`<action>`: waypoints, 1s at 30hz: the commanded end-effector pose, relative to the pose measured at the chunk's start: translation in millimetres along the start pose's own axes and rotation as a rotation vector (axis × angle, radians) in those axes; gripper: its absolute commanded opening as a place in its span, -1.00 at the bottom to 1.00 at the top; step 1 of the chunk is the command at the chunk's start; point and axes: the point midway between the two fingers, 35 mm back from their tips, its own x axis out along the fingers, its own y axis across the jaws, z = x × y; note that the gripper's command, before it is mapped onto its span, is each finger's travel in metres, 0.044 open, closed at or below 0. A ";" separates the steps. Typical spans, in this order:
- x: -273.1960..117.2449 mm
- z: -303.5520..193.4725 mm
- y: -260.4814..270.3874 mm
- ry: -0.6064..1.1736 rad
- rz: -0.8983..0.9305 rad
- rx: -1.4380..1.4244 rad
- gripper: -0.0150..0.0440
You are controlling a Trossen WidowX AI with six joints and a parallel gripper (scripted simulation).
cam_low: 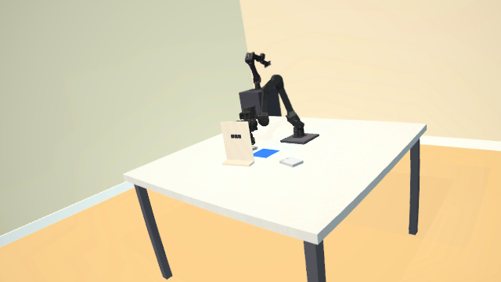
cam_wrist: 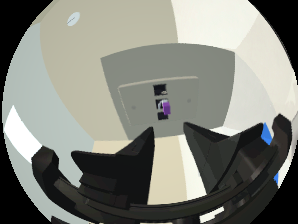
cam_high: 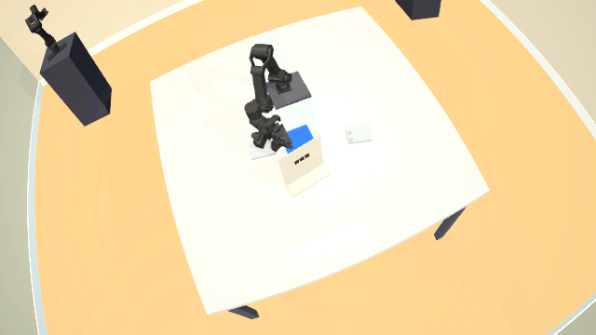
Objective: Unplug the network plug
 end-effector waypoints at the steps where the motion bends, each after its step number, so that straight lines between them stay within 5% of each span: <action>1: 6.4 3.6 -0.3 -0.005 -0.001 0.006 0.04; 27: 44.5 12.2 0.7 -0.006 0.004 0.005 0.04; 30: 44.5 12.2 0.7 -0.006 0.004 0.005 -0.16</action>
